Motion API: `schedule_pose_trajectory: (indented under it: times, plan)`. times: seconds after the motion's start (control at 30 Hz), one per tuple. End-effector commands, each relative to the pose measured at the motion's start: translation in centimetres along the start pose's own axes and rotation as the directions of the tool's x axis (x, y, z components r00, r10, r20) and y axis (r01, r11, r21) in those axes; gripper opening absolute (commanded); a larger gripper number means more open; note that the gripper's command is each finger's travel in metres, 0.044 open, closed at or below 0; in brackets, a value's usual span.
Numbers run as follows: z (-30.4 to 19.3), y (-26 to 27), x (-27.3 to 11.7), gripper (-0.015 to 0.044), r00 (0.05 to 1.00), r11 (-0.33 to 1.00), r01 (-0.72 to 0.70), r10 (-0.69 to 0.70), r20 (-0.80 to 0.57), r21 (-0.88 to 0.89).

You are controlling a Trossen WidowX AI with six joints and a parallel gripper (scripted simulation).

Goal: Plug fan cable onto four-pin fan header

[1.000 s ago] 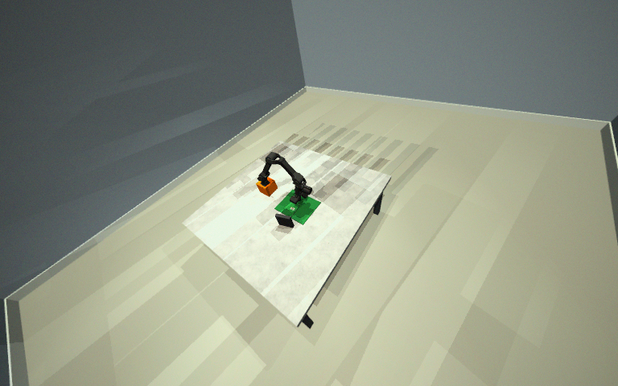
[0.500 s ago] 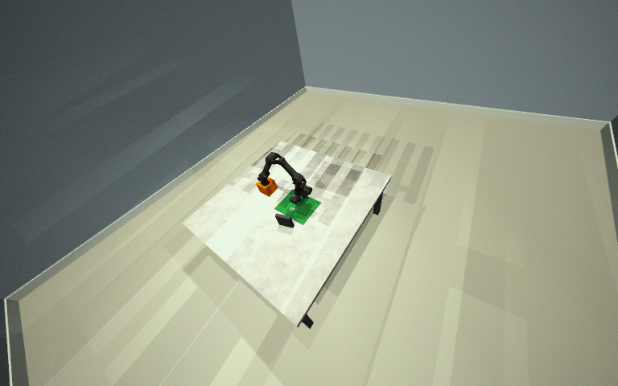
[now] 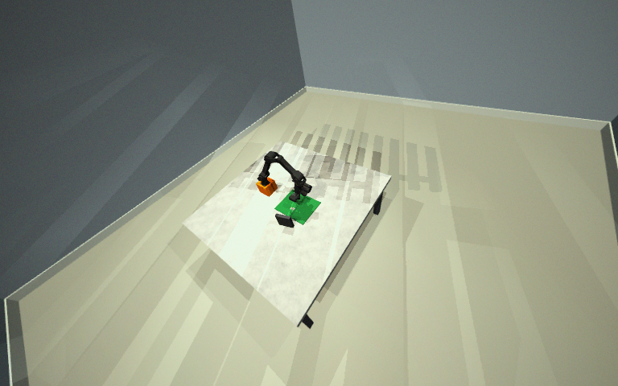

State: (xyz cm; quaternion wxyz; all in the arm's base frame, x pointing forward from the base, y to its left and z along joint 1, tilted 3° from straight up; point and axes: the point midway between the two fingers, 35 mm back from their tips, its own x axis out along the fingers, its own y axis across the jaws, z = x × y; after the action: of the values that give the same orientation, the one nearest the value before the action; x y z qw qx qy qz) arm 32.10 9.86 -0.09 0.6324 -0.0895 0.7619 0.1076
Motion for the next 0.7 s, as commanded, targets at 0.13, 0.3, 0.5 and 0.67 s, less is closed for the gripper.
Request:
schedule_pose_trajectory:
  times: [0.13, 0.3, 0.5, 0.67]
  plan:
    - [-0.4, 0.0, -2.8, 0.0000, 1.000, 1.000, 0.003, -0.003, 0.010, -0.001]
    - [-0.9, 0.0, -4.4, 0.0000, 1.000, 1.000, 0.003, -0.003, 0.010, -0.001]
    - [-1.5, 0.0, -6.2, 0.0000, 1.000, 1.000, 0.004, -0.004, 0.010, 0.000]
    - [-1.9, 0.0, -7.3, 0.0000, 1.000, 1.000, 0.004, -0.004, 0.010, 0.001]
